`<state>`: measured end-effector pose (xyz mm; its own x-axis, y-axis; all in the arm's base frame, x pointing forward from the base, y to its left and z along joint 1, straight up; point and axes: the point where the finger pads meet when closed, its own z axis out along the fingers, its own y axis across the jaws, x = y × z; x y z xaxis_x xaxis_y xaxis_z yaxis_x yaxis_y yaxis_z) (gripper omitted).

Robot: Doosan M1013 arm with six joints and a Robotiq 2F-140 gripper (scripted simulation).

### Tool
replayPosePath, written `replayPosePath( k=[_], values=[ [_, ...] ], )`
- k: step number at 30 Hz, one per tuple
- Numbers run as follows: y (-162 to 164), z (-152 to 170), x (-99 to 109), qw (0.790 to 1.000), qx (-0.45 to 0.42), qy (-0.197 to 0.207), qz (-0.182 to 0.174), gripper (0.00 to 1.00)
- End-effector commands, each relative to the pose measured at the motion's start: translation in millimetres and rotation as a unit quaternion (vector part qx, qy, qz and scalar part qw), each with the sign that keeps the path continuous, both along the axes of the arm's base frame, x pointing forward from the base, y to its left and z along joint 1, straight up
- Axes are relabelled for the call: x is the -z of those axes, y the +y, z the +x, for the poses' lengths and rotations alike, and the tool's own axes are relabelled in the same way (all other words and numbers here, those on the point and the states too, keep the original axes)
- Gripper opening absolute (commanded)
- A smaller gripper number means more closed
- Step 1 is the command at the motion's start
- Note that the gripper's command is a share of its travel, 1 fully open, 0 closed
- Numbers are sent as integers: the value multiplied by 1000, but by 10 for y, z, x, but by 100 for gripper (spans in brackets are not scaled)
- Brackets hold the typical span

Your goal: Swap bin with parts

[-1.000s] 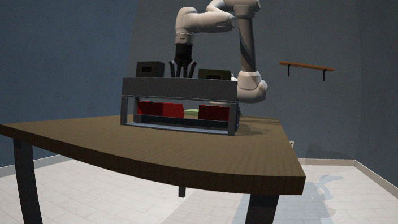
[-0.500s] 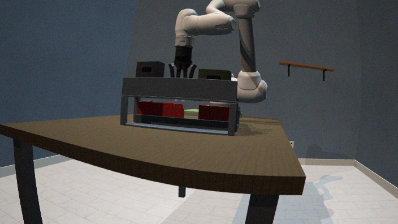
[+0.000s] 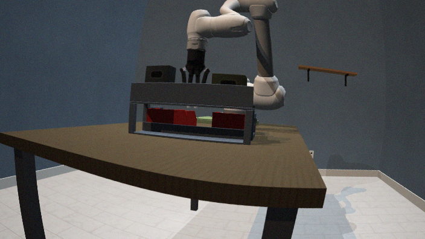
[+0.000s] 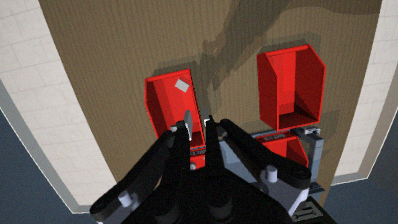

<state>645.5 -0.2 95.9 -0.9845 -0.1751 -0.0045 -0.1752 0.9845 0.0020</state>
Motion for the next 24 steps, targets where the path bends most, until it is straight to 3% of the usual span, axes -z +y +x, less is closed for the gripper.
replayPosePath(
  k=[1, 24],
  values=[
    [0, 0, -1, 1000, 0, 0, 0, 24],
    [1, 0, 123, 1000, 0, 0, 0, 24]
  ],
)
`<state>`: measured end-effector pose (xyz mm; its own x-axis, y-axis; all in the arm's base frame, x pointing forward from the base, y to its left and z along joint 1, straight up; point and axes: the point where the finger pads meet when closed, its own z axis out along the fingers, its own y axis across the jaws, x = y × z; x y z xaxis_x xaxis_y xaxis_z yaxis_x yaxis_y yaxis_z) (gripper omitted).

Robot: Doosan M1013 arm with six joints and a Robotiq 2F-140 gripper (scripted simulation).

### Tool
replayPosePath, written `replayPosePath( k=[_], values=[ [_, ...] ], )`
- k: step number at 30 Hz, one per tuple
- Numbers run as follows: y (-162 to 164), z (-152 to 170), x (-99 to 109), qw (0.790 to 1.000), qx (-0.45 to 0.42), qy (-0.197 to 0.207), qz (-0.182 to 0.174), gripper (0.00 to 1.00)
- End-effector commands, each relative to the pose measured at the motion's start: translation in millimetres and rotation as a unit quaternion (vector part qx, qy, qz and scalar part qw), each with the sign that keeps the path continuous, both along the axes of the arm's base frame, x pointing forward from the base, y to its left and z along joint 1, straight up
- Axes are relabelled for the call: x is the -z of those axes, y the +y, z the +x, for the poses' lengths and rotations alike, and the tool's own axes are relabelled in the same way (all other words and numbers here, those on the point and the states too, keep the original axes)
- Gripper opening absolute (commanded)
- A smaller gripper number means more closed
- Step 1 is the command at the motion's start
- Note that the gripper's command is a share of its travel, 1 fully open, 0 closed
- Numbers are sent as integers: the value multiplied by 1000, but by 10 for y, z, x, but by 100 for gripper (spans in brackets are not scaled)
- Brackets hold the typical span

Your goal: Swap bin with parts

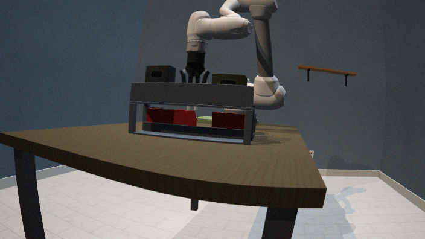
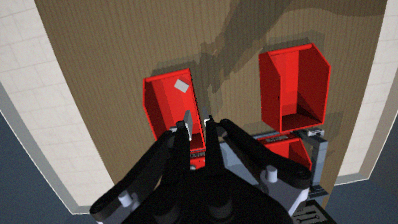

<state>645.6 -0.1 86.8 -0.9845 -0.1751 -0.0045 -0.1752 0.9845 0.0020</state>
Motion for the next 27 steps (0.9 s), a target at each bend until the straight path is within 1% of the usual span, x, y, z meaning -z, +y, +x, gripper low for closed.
replayPosePath(
  k=[1, 5, 19, 27],
  values=[
    [0, 0, 47, 1000, 0, 0, 0, 24],
    [0, 0, 78, 1000, 0, 0, 0, 24],
    [1, 1, 282, 1000, 0, 0, 0, 24],
    [1, 1, 330, 1000, 0, 0, 0, 24]
  ],
)
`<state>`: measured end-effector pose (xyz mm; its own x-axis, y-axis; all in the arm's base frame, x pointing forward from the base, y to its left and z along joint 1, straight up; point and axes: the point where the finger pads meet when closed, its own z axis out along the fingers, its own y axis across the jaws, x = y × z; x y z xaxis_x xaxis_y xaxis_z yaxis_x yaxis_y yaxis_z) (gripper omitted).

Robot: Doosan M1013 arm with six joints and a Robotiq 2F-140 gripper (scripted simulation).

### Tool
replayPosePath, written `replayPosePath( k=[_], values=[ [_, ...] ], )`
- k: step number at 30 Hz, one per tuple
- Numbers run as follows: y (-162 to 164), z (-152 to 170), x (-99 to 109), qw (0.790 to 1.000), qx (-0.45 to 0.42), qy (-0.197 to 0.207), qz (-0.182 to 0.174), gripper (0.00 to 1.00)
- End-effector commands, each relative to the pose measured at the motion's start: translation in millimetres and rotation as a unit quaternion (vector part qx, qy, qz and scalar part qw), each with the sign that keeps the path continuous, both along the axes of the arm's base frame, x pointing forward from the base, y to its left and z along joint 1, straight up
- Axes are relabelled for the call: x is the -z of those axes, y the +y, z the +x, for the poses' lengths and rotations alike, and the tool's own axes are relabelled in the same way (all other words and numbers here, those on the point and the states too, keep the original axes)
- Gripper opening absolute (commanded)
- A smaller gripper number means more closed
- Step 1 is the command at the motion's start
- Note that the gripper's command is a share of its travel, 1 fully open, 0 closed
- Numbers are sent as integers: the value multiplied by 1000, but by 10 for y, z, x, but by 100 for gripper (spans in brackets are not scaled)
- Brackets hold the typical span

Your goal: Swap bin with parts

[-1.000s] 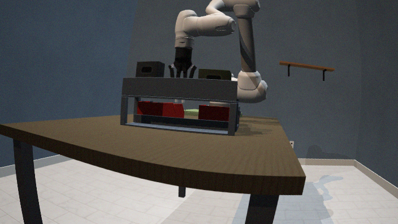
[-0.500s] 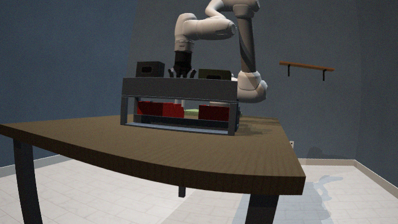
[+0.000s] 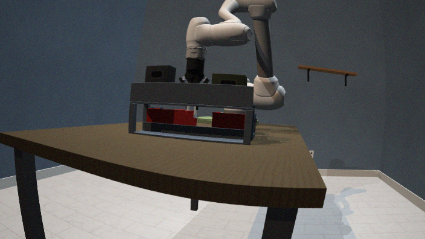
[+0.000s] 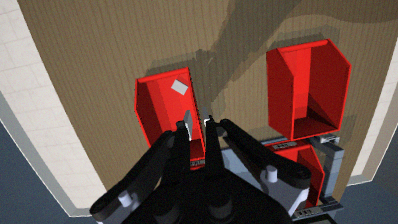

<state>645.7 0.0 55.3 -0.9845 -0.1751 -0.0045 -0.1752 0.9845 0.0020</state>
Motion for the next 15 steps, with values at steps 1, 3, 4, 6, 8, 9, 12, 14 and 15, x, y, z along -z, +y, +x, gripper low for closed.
replayPosePath(
  k=[1, 3, 4, 6, 8, 9, 12, 14, 15],
  values=[
    [0, 0, 20, 1000, 0, 0, 0, 24],
    [0, 0, 27, 1000, 0, 0, 0, 24],
    [0, 0, 29, 1000, 0, 0, 0, 24],
    [0, 0, 32, 1000, 0, 0, 0, 24],
    [0, 0, 33, 1000, 0, 0, 0, 24],
    [0, 0, 33, 1000, 0, 0, 0, 24],
    [0, 0, 33, 1000, 0, 0, 0, 24],
    [0, 0, 33, 1000, 0, 0, 0, 24],
    [0, 0, 33, 1000, 0, 0, 0, 24]
  ],
)
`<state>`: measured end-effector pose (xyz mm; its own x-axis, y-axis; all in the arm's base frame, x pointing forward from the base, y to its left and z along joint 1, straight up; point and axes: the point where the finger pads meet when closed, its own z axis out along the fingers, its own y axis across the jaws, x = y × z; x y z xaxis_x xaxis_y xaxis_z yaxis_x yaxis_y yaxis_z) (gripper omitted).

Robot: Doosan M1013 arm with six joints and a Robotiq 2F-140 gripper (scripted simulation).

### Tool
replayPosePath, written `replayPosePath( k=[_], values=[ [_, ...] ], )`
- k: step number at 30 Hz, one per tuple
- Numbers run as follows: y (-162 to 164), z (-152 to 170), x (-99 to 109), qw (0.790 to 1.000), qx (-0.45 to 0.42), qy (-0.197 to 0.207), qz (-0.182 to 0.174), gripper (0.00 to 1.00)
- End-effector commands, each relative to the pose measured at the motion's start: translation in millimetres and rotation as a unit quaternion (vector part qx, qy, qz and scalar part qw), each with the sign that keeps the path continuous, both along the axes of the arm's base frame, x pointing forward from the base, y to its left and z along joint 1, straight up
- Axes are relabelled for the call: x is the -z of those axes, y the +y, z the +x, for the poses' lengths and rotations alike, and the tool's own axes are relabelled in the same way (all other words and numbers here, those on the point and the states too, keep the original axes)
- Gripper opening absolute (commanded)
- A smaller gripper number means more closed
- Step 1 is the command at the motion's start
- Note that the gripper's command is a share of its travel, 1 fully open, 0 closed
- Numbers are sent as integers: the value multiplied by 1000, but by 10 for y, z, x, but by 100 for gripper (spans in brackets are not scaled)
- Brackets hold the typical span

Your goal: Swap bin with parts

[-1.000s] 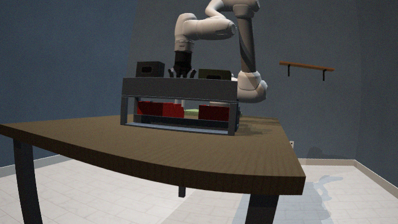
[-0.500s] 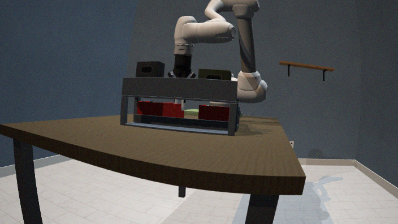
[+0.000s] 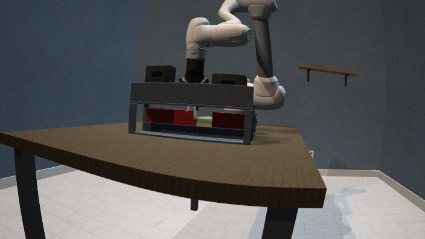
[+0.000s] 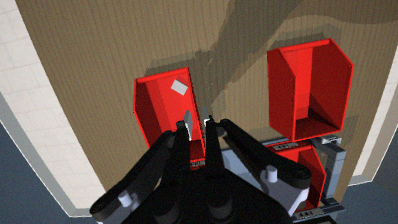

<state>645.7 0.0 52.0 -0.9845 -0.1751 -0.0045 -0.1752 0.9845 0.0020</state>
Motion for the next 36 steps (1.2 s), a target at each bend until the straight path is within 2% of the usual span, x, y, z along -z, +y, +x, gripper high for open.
replayPosePath(
  k=[1, 5, 6, 36],
  values=[
    [0, 0, -1, 1000, 0, 0, 0, 24],
    [0, 0, -1, 1000, 0, 0, 0, 24],
    [0, 0, -1, 1000, 0, 0, 0, 10],
    [0, 0, -1, 1000, 0, 0, 0, 10]
  ],
)
